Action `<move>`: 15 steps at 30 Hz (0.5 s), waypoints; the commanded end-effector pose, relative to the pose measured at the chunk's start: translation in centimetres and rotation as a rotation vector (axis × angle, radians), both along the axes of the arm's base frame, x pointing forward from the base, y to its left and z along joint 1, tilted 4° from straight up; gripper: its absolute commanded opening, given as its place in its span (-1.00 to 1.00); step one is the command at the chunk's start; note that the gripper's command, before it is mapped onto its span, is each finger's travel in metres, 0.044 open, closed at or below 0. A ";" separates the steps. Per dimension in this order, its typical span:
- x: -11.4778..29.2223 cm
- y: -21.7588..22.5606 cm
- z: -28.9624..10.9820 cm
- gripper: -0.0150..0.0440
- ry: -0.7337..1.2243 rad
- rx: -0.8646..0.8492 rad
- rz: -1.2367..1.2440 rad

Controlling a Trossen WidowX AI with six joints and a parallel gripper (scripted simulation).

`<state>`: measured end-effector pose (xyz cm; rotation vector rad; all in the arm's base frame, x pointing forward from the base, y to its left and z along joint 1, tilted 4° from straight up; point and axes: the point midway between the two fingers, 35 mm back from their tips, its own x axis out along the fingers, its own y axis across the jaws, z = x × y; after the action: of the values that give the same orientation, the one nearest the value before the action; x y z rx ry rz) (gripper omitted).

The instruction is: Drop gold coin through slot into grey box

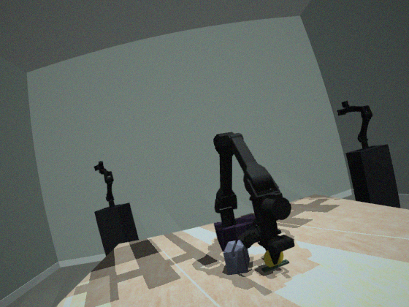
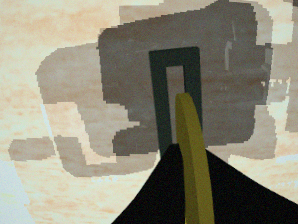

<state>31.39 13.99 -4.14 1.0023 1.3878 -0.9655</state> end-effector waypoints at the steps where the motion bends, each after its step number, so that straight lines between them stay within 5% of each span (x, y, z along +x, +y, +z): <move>1: 0.0 0.0 0.0 -0.49 -0.001 -0.002 -0.004; 15: 0.4 0.0 2.8 -0.49 -0.001 -0.002 -0.004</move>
<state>31.62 13.99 -2.17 1.0032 1.3877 -0.9693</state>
